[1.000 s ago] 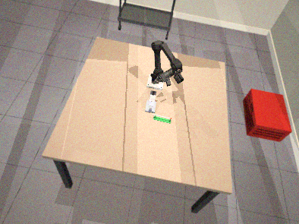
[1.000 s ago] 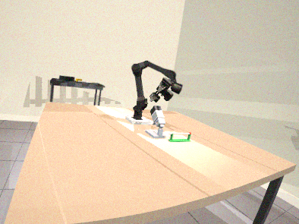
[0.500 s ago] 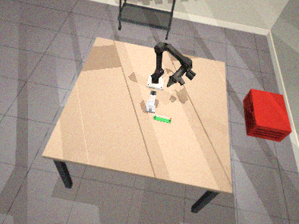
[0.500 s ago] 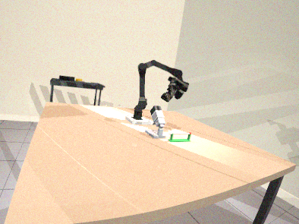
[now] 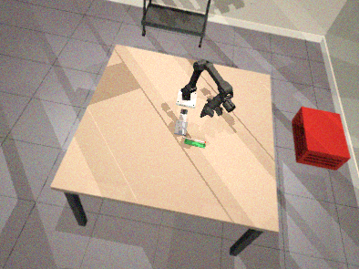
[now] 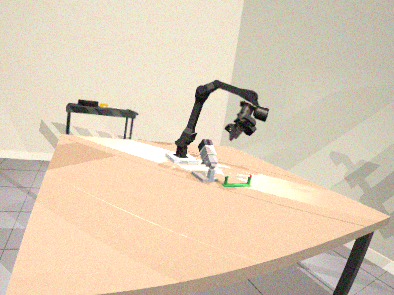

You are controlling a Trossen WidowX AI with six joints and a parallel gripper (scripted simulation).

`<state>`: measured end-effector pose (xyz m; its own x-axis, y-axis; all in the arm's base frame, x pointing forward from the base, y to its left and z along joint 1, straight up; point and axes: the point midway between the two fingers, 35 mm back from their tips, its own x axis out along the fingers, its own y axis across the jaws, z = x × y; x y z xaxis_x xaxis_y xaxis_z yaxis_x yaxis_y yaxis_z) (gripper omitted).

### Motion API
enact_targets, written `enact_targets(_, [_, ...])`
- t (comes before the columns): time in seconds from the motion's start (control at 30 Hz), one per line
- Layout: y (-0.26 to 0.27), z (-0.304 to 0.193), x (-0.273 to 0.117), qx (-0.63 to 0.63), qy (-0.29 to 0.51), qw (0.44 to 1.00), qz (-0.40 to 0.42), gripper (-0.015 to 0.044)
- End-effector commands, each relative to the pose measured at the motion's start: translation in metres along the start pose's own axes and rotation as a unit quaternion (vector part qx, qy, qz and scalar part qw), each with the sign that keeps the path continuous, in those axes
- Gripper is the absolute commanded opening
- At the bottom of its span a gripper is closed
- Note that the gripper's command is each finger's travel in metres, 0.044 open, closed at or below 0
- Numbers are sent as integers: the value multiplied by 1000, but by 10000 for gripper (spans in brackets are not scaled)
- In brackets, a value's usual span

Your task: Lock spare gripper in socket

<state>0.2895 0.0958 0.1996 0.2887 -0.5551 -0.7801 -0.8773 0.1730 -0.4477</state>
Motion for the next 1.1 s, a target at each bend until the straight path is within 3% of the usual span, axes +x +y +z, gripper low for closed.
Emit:
enact_targets(0.0, [-22, 9, 19, -15, -11, 998, 56, 180])
enact_targets(0.27, [-74, 29, 69, -93, -111, 975, 166, 180])
enact_targets(0.6, [-75, 33, 76, -100, -121, 973, 172, 180])
enact_targets(1.07, [-46, 64, 127, -97, -134, 968, 190, 180])
